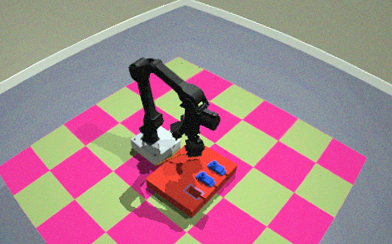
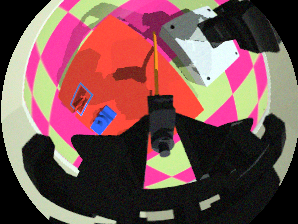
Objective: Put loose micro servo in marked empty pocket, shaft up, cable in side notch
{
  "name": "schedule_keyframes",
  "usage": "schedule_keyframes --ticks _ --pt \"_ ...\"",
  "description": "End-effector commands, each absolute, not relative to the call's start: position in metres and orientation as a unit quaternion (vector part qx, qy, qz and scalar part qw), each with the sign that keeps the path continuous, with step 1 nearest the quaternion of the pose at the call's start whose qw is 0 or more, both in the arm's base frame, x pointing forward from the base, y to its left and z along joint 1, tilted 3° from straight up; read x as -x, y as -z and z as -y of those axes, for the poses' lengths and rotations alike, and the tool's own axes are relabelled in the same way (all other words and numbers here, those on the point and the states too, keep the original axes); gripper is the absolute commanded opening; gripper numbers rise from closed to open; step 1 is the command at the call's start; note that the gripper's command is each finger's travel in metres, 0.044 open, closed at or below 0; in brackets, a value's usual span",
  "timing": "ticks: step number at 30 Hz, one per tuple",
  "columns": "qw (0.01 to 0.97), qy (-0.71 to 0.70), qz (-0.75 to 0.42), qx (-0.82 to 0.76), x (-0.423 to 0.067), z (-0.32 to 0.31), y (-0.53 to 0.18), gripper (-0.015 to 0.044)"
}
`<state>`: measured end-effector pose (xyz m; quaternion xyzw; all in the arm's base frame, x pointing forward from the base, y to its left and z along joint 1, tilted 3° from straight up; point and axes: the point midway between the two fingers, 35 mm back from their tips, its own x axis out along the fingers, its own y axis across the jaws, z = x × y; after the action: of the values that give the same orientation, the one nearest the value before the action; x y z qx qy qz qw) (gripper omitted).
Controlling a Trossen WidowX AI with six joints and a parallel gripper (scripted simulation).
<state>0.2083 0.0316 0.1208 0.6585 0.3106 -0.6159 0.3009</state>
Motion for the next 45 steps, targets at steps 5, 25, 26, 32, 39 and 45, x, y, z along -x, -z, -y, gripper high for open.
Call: schedule_keyframes --ticks 5,25,26,32,39,45 --pt "0.305 0.610 -0.310 -0.663 -0.229 -0.033 -0.125 0.0000" --pt "0.307 0.611 -0.308 -0.662 -0.232 0.035 -0.123 0.0000" --pt "0.307 0.611 -0.308 -0.662 -0.232 0.039 -0.123 0.0000" --pt "0.308 0.611 -0.307 -0.661 -0.233 0.063 -0.122 0.0000" --pt "0.309 0.612 -0.306 -0.661 -0.234 0.092 -0.121 0.0000" --pt "0.320 0.606 -0.317 -0.656 -0.234 0.095 -0.121 0.0000"
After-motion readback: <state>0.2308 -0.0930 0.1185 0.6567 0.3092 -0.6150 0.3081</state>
